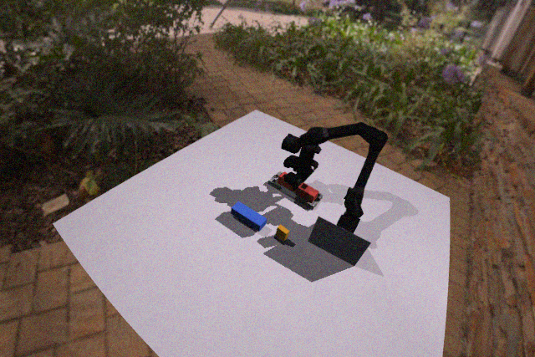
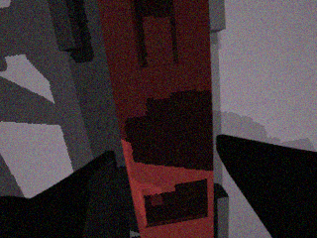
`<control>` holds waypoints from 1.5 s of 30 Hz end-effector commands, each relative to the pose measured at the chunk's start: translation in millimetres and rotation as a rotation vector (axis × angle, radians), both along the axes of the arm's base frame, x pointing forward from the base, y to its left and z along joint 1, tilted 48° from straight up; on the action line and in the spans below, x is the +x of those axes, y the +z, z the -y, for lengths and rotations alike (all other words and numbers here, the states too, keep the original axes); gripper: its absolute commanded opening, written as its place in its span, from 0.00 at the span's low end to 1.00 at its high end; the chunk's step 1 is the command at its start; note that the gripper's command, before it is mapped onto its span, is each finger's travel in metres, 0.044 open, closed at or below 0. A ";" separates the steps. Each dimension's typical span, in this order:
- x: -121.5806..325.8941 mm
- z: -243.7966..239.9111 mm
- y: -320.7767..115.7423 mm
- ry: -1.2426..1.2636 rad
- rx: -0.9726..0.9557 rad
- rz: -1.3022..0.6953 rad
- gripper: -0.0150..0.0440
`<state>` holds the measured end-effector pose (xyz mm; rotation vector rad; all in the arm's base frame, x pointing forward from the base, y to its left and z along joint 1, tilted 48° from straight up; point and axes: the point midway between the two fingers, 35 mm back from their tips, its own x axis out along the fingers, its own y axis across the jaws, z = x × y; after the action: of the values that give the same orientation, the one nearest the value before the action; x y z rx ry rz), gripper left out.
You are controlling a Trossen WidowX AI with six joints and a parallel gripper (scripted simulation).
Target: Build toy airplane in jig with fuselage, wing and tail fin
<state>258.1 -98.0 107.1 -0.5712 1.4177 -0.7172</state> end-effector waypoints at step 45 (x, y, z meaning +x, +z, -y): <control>73.8 -205.3 -62.0 0.057 0.021 -0.056 1.00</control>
<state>325.2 78.0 80.7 -0.6253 1.4544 -0.6388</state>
